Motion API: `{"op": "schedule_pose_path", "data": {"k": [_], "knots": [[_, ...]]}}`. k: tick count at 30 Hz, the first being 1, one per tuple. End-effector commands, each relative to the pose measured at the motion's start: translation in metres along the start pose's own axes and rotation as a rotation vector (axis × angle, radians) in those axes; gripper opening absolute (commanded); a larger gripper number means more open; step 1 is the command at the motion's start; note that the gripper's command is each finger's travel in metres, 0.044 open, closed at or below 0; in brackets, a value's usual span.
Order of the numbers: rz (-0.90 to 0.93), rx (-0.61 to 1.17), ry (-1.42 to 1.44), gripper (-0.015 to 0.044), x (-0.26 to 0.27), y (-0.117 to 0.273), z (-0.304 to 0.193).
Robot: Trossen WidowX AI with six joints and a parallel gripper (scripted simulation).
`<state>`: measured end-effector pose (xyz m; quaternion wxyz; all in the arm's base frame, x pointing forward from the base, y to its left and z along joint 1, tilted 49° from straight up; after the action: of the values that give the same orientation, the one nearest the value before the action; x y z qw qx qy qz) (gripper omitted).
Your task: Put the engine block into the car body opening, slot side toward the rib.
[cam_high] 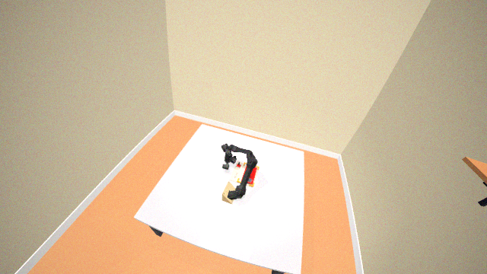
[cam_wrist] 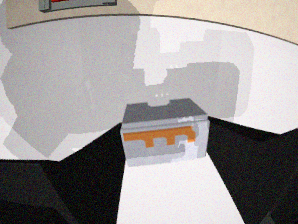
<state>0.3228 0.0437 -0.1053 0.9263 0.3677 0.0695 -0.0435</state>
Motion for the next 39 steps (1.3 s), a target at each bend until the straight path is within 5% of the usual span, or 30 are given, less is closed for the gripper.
{"op": "schedule_pose_path", "data": {"k": [1,4,21,39], "knots": [[-0.004,-0.005,0.002,0.0,0.0,-0.008,0.001],[-0.004,-0.005,0.002,0.0,0.0,-0.008,0.001],[0.005,-0.001,0.002,0.044,0.0,-0.001,-0.001],[-0.004,-0.002,0.003,0.044,0.001,0.044,-0.001]]}}
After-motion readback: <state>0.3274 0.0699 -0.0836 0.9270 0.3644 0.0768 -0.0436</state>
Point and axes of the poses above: the point midway between the two fingers, 35 mm back from their tips, its own y axis back along the fingers, its own x axis across the jaws, z = x × y, the point moved 1 cm from there along y, back along the fingers, and after that the axes turned 6 degrees about y, right-handed, at the moved point
